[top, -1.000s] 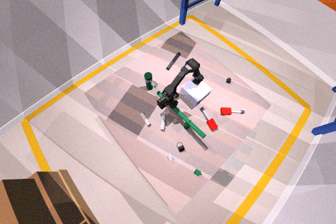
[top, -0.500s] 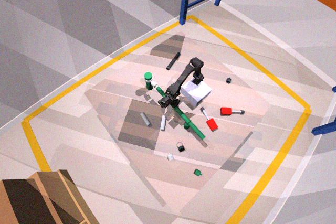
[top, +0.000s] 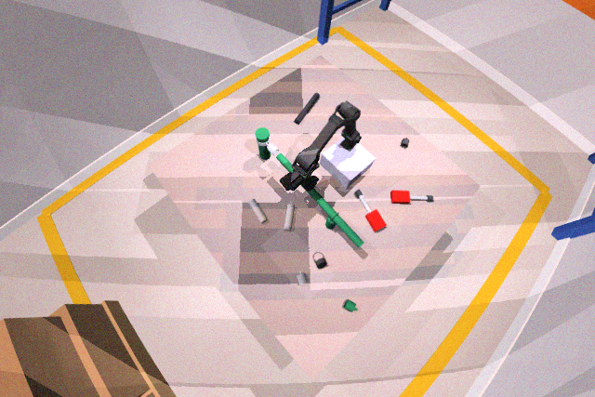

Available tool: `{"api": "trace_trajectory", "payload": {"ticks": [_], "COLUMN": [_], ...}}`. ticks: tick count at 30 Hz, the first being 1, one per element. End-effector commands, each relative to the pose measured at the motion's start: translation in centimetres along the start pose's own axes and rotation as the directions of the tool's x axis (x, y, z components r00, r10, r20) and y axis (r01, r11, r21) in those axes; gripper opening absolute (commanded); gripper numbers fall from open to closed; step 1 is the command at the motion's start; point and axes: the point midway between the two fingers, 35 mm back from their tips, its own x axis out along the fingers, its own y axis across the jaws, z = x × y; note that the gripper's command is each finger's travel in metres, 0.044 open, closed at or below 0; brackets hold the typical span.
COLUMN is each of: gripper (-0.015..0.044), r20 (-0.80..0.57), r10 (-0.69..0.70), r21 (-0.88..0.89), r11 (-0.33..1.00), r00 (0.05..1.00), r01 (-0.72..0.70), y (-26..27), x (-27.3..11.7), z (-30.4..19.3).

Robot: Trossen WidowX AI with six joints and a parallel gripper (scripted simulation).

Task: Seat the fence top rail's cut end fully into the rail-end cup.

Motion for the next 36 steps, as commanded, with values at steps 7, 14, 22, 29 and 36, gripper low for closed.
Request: {"api": "trace_trajectory", "payload": {"ticks": [7,14,22,29,36], "gripper": [0.0000,0.0000,0.0000,0.0000,0.0000], "r20": [0.000,0.000,0.000,0.003,0.003], "r10": [-0.001,-0.001,0.001,0.007,0.009], "r21": [-0.001,-0.001,-0.002,-0.006,-0.007], "r11": [1.000,1.000,1.000,1.000,1.000], "r00": [1.000,1.000,1.000,1.000,1.000], "r01": [0.001,0.001,-0.001,-0.007,-0.009], "y": [-0.3,-0.5,-0.6,-0.3,-0.3], "x": [-0.6,-0.8,-0.7,-0.1,0.1], "z": [-0.4,-0.6,-1.1,-2.1,-2.4]}}
